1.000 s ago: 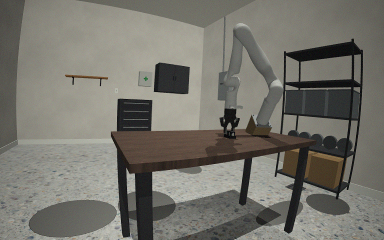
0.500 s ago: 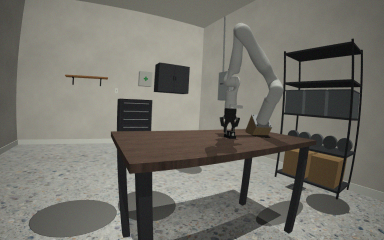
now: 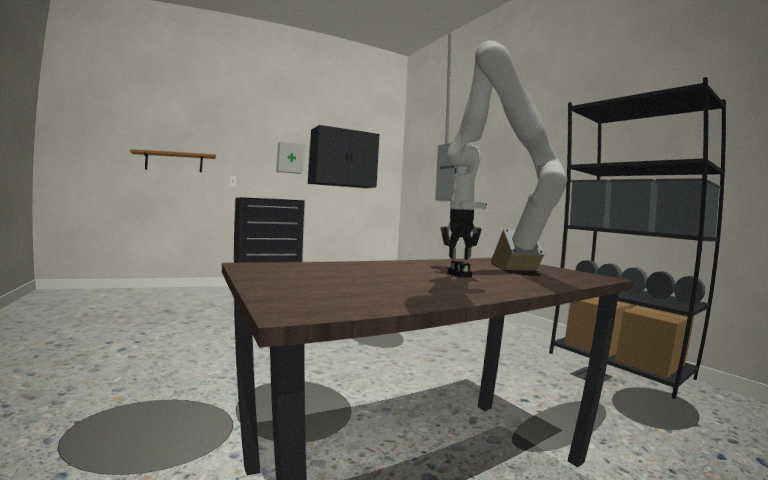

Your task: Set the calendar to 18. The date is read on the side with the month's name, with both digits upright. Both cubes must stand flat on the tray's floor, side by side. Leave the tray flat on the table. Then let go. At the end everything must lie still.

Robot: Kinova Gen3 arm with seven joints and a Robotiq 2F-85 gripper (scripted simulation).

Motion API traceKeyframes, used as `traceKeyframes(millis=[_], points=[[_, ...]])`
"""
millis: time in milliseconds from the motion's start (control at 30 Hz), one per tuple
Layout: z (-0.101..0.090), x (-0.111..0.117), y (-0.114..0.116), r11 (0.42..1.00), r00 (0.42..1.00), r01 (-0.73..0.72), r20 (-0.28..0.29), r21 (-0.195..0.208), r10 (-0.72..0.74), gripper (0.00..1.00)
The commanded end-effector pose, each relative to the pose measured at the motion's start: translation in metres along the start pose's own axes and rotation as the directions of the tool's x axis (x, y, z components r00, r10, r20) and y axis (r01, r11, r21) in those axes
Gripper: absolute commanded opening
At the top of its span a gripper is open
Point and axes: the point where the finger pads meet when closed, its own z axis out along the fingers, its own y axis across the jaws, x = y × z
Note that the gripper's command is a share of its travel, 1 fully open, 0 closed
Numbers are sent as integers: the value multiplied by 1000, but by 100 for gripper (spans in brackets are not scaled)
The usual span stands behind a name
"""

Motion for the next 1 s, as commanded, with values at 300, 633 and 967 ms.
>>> traceKeyframes(millis=[300, 633, 967], points=[[-44, -1, 5, 1000, 1000, 5, 9, -15, -5, 48], [-62, -1, 4, 1000, 1000, 5, 9, -15, -5, 48], [-65, -1, 4, 1000, 1000, 5, 9, -15, -5, 100]])
